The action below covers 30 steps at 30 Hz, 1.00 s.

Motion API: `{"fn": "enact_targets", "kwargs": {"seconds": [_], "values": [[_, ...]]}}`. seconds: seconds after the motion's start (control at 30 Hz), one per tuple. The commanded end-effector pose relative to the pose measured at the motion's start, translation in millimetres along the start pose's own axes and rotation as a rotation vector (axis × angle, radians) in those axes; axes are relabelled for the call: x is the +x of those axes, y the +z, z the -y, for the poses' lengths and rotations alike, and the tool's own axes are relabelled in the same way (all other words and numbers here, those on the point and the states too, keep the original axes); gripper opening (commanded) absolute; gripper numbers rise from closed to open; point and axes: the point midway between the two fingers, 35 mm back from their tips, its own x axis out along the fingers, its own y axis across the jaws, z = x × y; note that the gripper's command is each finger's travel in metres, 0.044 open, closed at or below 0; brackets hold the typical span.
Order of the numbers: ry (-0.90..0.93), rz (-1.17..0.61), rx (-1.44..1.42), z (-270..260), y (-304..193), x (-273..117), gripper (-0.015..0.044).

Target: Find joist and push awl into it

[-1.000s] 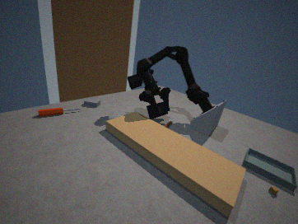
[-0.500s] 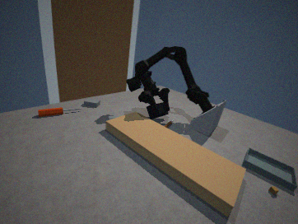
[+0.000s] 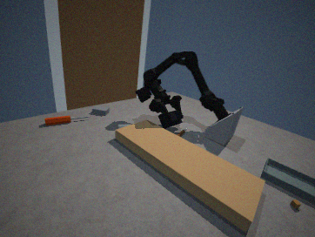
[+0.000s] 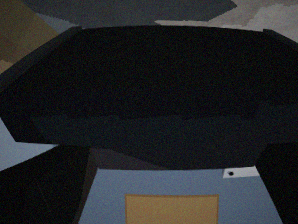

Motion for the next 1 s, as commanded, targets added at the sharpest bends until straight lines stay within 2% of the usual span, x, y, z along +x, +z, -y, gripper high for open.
{"fn": "enact_targets", "kwargs": {"seconds": [0.0,0.23,0.5,0.97], "values": [[0.01,-0.036,-0.005,-1,-1,-2,0.0],[0.005,-0.046,0.001,-1,1,-1,0.0],[0.033,-0.097,-0.001,-10,-20,-9,0.0],[0.027,-0.085,-0.003,-11,3,3,0.0]]}}
